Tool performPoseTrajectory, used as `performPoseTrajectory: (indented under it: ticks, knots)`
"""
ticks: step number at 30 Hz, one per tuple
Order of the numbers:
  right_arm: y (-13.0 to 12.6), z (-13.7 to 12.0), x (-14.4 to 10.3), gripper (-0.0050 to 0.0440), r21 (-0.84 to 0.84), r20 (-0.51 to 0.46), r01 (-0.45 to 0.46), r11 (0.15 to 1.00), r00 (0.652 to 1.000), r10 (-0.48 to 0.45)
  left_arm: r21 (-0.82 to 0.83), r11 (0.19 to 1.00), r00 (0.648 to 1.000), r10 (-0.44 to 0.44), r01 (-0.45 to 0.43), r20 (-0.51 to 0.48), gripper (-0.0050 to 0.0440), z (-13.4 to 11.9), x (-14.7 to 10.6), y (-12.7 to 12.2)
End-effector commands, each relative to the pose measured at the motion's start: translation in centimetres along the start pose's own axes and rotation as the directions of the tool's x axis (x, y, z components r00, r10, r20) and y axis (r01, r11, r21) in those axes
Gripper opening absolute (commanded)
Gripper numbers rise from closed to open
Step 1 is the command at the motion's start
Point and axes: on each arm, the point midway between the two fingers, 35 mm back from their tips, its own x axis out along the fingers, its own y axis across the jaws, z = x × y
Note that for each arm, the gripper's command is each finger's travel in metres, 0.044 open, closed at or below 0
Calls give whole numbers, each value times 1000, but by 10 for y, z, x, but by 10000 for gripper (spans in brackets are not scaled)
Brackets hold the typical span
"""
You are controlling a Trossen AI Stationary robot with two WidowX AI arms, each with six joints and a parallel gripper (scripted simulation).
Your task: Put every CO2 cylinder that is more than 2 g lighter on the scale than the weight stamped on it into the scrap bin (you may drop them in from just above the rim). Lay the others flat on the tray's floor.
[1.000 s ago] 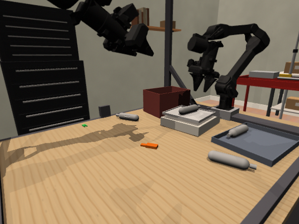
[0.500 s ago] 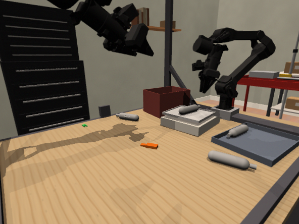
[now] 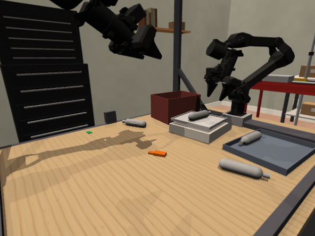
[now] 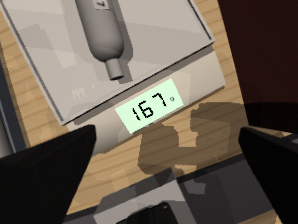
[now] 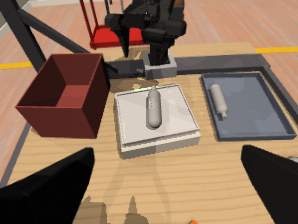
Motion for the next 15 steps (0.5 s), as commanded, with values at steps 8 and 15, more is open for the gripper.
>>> performPoseTrajectory:
  ticks: [8, 15]
  knots:
    - [-1, 11, -7, 440, 1, 30, 2, 1000, 1000, -2, -33, 999, 1000, 16, -16, -7, 440, -2, 2, 0]
    - [-1, 11, -7, 440, 1, 30, 2, 1000, 1000, -2, 4, 1000, 1000, 22, -22, -1, 344, 2, -1, 2]
